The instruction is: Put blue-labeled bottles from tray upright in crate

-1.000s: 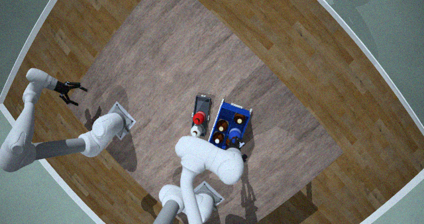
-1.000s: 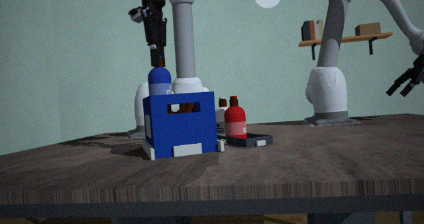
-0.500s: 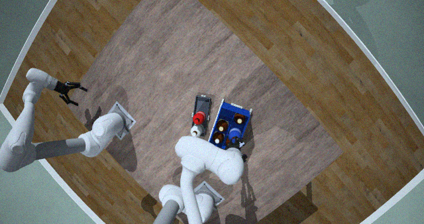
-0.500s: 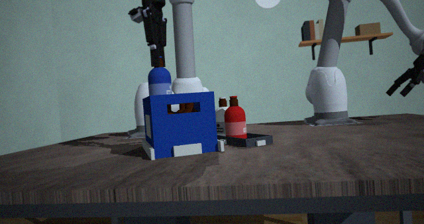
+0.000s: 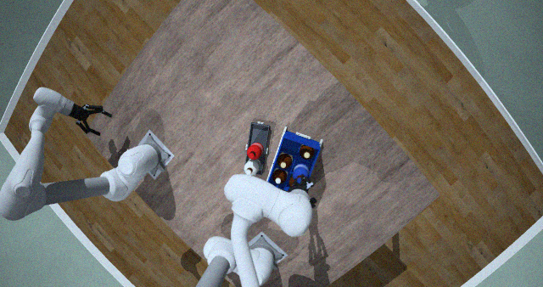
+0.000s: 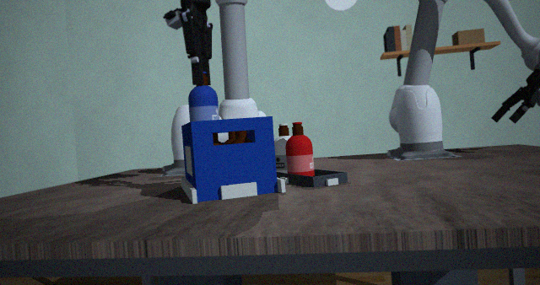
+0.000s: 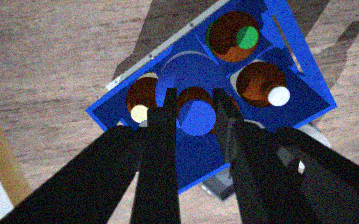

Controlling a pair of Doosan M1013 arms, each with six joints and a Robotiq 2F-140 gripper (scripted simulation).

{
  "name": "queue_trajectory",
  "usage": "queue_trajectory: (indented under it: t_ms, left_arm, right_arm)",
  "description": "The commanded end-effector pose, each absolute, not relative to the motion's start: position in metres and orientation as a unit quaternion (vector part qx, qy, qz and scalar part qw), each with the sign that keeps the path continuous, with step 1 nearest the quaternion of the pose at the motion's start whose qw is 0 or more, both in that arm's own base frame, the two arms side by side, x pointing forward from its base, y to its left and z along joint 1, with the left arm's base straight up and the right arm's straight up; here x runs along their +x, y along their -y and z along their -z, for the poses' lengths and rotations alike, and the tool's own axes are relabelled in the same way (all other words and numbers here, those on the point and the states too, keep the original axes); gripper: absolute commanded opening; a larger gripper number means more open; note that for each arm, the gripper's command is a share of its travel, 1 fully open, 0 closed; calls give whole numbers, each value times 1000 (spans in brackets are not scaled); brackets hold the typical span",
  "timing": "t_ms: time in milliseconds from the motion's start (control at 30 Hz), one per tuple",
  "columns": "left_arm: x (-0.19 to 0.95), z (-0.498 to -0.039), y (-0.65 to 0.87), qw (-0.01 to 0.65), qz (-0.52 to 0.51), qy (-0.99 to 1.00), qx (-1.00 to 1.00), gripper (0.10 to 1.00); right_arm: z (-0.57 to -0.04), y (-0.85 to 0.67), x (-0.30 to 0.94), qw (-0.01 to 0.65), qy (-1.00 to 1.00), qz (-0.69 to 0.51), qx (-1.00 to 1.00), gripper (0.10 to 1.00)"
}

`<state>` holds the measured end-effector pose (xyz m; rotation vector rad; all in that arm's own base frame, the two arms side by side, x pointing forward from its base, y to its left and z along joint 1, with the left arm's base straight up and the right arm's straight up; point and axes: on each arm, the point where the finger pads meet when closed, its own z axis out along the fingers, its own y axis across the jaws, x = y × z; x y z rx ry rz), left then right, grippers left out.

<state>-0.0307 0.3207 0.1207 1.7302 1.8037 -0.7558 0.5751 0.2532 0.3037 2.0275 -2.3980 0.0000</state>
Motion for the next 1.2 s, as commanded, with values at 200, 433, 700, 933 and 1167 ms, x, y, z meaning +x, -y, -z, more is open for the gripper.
queue_trajectory:
  t_ms: [200, 433, 700, 933, 1167]
  left_arm:
    - [-31, -121, -321, 262, 279, -667, 640, 1000]
    - [-31, -121, -321, 262, 279, -667, 640, 1000]
    - [-31, -121, -321, 262, 279, -667, 640, 1000]
    - [-31, -121, -321, 262, 279, -667, 640, 1000]
    - [-31, -121, -321, 262, 279, -667, 640, 1000]
  right_arm:
    - [-304, -253, 575, 0, 764, 0, 646, 99]
    - [-304, -253, 575, 0, 764, 0, 646, 99]
    - [-302, -253, 575, 0, 764, 0, 646, 99]
    - [-298, -253, 575, 0, 764, 0, 646, 99]
    - [-291, -253, 575, 0, 764, 0, 646, 99]
